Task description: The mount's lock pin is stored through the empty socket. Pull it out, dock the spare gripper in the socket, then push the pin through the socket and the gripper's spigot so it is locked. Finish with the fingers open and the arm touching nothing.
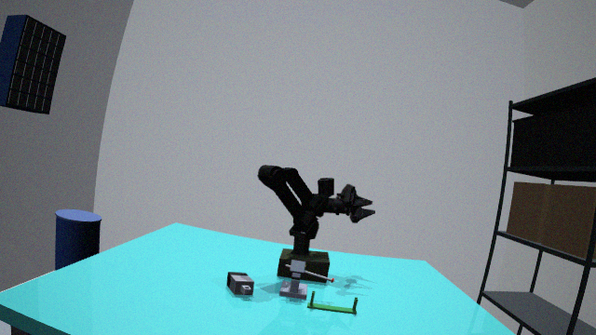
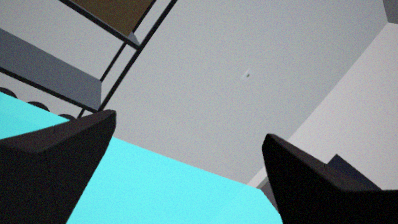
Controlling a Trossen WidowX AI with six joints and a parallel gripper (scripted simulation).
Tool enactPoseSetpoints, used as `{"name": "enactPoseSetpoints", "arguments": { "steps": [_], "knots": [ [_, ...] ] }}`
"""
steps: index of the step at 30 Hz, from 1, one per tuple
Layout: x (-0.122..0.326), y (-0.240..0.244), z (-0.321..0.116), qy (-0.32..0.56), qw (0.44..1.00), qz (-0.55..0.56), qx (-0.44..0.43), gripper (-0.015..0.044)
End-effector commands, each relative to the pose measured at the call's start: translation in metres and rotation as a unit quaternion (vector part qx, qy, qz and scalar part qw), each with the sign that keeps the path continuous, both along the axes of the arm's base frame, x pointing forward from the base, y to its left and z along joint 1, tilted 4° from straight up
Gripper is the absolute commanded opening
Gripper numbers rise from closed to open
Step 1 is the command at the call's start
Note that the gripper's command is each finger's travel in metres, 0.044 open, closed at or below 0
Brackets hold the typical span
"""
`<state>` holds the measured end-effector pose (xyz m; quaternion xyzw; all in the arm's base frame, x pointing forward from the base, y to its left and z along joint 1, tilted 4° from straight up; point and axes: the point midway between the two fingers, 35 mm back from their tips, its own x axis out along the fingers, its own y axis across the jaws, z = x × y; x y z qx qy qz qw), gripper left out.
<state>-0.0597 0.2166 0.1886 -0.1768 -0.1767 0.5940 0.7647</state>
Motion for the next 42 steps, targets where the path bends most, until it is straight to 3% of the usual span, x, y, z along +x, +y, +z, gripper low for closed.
{"name": "enactPoseSetpoints", "arguments": {
  "steps": [1, 4, 13, 21, 32, 42],
  "knots": [
    [0.000, 0.001, 0.000, -0.004, 1.000, -0.002, -0.002, 0.0374],
    [0.007, 0.019, 0.004, -0.057, 0.997, -0.029, -0.034, 0.0300],
    [0.068, 0.079, 0.001, -0.203, 0.948, -0.116, -0.216, 0.0300],
    [0.159, 0.094, -0.018, -0.226, 0.869, -0.154, -0.413, 0.0300],
    [0.281, 0.032, -0.046, -0.085, 0.751, -0.140, -0.640, 0.0300],
    [0.337, -0.078, -0.051, 0.168, 0.675, -0.082, -0.714, 0.0300]
  ]
}}
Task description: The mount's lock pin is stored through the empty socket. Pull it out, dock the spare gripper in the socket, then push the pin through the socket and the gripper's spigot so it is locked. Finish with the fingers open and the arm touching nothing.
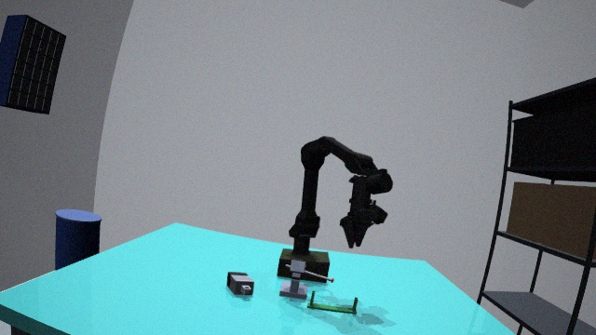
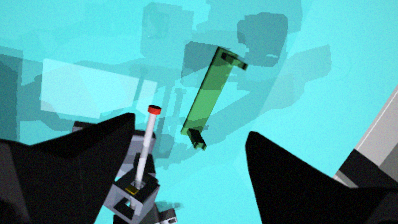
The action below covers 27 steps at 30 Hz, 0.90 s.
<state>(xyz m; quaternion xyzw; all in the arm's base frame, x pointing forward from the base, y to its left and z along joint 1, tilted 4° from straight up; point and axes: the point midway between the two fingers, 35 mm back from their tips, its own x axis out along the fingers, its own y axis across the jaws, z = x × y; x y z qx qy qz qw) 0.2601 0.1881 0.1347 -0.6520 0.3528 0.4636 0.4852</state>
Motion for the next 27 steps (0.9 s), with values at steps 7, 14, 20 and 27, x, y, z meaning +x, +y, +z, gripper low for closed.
{"name": "enactPoseSetpoints", "arguments": {
  "steps": [7, 14, 20, 27],
  "knots": [
    [0.020, -0.066, 0.005, 0.141, 0.986, -0.089, -0.007, 0.0300],
    [0.023, -0.065, -0.027, 0.141, 0.986, -0.089, -0.007, 0.0300],
    [0.024, -0.066, -0.065, 0.141, 0.986, -0.089, -0.007, 0.0300],
    [0.025, -0.066, -0.074, 0.141, 0.986, -0.089, -0.007, 0.0300]
  ]
}}
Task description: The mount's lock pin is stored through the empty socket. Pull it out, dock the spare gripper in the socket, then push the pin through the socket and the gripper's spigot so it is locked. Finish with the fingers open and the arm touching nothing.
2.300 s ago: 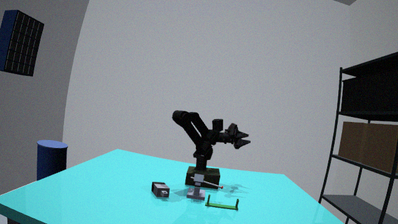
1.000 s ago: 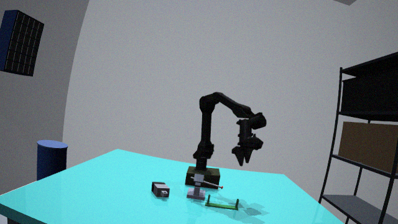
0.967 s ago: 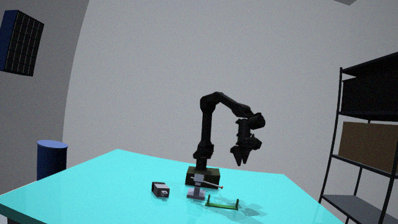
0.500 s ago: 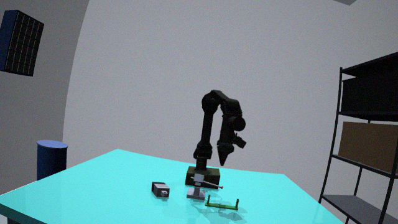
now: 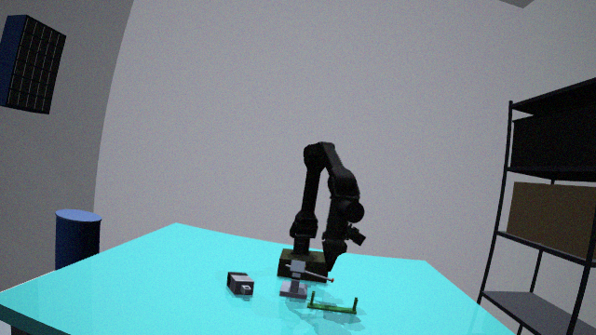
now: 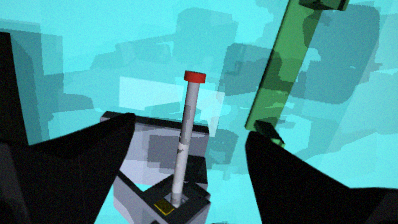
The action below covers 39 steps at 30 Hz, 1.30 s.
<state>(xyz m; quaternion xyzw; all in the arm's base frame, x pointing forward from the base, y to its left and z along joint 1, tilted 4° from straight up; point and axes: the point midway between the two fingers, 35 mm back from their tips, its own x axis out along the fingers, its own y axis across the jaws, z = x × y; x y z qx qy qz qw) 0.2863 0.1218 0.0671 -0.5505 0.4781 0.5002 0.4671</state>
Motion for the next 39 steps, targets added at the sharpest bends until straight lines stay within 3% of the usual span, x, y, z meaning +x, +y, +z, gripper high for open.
{"name": "enactPoseSetpoints", "arguments": {
  "steps": [1, 35, 39],
  "knots": [
    [-0.001, 0.000, -0.008, 0.003, 1.000, 0.002, 0.002, 0.0300],
    [0.001, -0.006, -0.057, 0.003, 1.000, 0.002, 0.001, 0.0300],
    [0.001, -0.006, -0.057, 0.003, 1.000, 0.002, 0.001, 0.0195]
  ]
}}
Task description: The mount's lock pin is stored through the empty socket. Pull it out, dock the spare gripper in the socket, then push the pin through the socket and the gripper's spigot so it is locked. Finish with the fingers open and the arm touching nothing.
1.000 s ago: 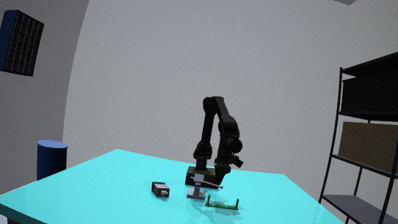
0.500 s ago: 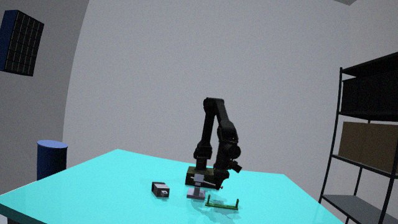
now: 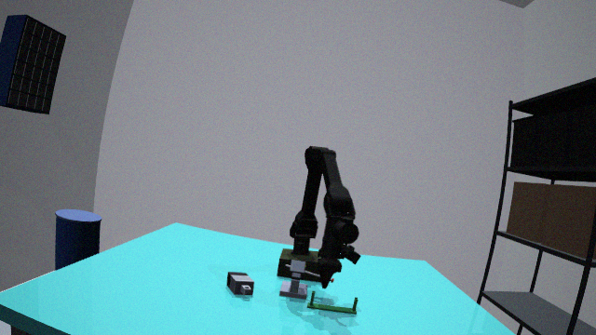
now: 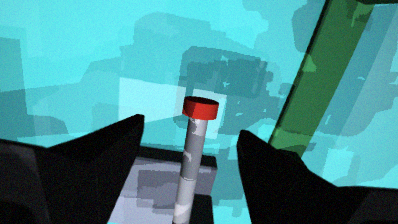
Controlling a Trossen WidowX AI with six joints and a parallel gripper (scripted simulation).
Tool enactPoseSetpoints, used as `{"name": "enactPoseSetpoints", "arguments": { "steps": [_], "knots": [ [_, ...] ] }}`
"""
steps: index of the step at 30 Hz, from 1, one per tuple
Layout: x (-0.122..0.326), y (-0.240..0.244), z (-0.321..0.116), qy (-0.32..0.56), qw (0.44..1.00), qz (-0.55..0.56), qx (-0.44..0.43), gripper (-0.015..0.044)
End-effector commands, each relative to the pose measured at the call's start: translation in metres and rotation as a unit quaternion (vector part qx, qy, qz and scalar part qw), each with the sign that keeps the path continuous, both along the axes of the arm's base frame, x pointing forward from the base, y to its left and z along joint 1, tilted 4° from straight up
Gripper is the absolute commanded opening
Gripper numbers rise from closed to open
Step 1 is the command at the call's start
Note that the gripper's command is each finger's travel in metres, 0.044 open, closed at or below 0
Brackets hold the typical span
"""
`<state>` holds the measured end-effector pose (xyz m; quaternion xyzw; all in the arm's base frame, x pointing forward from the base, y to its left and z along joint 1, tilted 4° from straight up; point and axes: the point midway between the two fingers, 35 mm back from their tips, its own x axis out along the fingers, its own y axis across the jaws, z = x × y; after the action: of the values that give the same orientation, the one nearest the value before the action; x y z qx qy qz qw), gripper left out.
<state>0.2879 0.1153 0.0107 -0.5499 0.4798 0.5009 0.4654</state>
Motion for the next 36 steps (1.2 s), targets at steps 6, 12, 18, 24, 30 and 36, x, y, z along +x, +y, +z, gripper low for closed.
{"name": "enactPoseSetpoints", "arguments": {
  "steps": [6, 12, 18, 24, 30, 36],
  "knots": [
    [0.000, 0.001, -0.001, 0.001, 1.000, 0.002, 0.003, 0.0037],
    [0.000, 0.001, -0.001, 0.001, 1.000, 0.002, 0.003, 0.0000],
    [0.000, 0.001, 0.000, 0.002, 1.000, 0.001, 0.008, 0.0000],
    [0.000, 0.003, 0.005, 0.009, 0.999, -0.002, 0.053, 0.0000],
    [0.000, 0.008, 0.010, 0.013, 0.996, -0.003, 0.091, 0.0000],
    [-0.001, 0.011, 0.011, 0.014, 0.995, -0.002, 0.095, 0.0000]
  ]
}}
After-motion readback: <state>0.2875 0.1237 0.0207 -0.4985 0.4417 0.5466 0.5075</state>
